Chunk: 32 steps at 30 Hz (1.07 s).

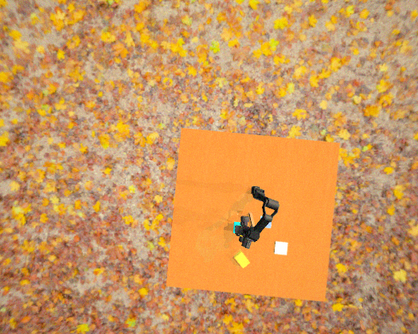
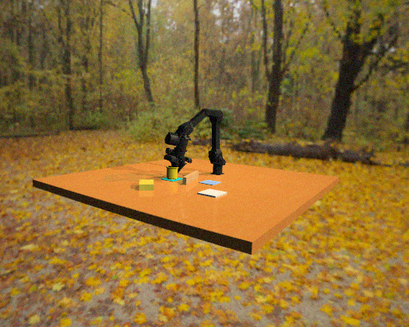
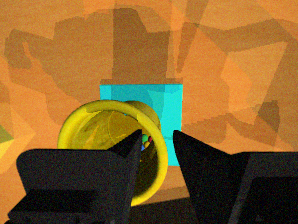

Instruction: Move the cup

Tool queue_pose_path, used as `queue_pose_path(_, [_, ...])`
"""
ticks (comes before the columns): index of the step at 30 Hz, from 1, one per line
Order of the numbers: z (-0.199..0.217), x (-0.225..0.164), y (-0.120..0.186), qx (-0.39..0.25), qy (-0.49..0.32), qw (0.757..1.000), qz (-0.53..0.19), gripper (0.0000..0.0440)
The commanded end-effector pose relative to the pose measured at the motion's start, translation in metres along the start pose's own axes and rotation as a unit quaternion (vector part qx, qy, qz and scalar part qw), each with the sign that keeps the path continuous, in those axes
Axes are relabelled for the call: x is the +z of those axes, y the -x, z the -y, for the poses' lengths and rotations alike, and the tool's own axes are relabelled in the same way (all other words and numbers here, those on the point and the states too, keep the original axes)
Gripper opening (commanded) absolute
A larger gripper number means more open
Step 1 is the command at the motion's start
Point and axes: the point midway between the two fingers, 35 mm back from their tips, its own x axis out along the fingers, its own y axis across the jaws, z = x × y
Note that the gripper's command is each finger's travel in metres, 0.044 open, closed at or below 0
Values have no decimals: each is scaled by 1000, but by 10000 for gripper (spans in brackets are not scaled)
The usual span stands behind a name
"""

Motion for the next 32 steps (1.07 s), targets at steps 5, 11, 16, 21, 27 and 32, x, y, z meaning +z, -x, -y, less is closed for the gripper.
queue_pose_path(5, [-4, 6, 11, 32, -10, 999, -3, 165])
queue_pose_path(11, [1, 8, 22, 43, -15, 999, -10, 184])
queue_pose_path(16, [4, 10, 33, 54, -22, 998, -14, 206])
queue_pose_path(21, [5, 14, 47, 68, -31, 997, -15, 230])
queue_pose_path(27, [5, 20, 67, 89, -41, 995, -11, 264])
queue_pose_path(32, [4, 28, 83, 103, -52, 993, -6, 357])
